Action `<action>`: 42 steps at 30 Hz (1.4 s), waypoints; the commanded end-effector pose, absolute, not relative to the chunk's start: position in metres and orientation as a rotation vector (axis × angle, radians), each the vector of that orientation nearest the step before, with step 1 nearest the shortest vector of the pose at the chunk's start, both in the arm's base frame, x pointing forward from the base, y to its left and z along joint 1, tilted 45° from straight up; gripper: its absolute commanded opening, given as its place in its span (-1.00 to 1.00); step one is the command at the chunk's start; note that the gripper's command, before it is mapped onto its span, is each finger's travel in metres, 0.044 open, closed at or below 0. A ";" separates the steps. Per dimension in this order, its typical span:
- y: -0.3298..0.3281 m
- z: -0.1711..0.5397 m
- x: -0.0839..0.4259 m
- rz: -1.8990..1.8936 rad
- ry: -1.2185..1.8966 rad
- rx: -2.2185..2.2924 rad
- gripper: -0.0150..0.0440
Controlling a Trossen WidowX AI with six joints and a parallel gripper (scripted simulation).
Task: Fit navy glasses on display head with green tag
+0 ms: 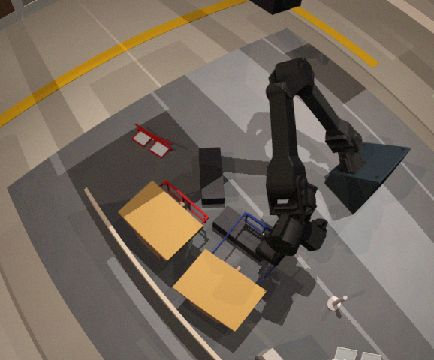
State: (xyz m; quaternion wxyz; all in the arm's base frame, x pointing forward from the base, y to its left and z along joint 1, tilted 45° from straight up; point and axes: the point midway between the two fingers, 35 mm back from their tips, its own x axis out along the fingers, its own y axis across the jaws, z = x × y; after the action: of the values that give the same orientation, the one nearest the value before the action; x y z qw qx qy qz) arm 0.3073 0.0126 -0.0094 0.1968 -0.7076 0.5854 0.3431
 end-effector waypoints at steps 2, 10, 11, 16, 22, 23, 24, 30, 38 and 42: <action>0.014 -0.008 0.317 0.954 1.634 -1.991 -0.49; 0.016 -0.010 0.327 0.953 1.634 -1.991 -0.49; 0.017 -0.010 0.329 0.953 1.634 -1.991 -0.49; 0.018 -0.011 0.335 0.953 1.634 -1.991 -0.49; 0.020 -0.012 0.342 0.952 1.634 -1.991 -0.49; 0.020 -0.012 0.343 0.952 1.633 -1.991 -0.49; 0.020 -0.012 0.344 0.952 1.633 -1.991 -0.49; 0.022 -0.013 0.351 0.952 1.633 -1.991 -0.49; 0.024 -0.015 0.362 0.951 1.633 -1.991 -0.49; 0.025 -0.016 0.367 0.951 1.633 -1.991 -0.49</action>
State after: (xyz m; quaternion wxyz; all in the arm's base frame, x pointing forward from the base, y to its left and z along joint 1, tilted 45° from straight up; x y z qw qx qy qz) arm 0.3609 0.0233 -0.0170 0.1973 -0.7088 0.5853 0.3408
